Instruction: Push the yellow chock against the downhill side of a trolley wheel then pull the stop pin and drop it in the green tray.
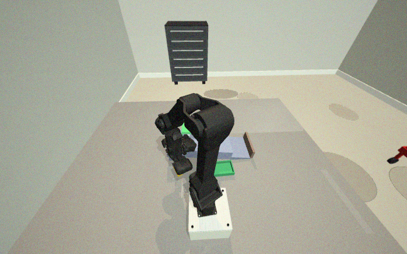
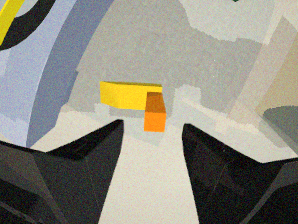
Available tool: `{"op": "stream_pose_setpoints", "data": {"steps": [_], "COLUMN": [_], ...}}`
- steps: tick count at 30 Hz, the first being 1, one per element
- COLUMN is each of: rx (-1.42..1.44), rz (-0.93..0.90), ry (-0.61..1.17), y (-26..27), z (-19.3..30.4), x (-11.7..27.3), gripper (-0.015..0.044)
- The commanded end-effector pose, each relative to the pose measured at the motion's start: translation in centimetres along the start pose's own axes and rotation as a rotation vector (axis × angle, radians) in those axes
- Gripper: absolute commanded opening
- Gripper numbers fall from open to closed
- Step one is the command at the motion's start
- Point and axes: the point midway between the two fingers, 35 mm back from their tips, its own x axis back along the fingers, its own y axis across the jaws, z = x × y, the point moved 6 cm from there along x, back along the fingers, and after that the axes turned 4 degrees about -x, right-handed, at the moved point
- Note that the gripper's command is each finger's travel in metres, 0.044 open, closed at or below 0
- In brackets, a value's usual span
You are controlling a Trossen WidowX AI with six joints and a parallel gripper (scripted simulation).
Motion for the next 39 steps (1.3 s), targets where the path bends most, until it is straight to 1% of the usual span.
{"op": "stream_pose_setpoints", "data": {"steps": [1,31,36,39], "rx": [0.0,0.0,-0.003,-0.003], "rz": [0.0,0.001,0.002,0.002], "ry": [-0.005,-0.006,0.0,0.0], "y": [0.0,-0.1,-0.1,-0.1], "z": [-0.1,-0.1,0.0,0.0], "x": [-0.6,-4.5,-4.2,-4.2], "gripper": [0.019,0.019,0.0059,0.0039]}}
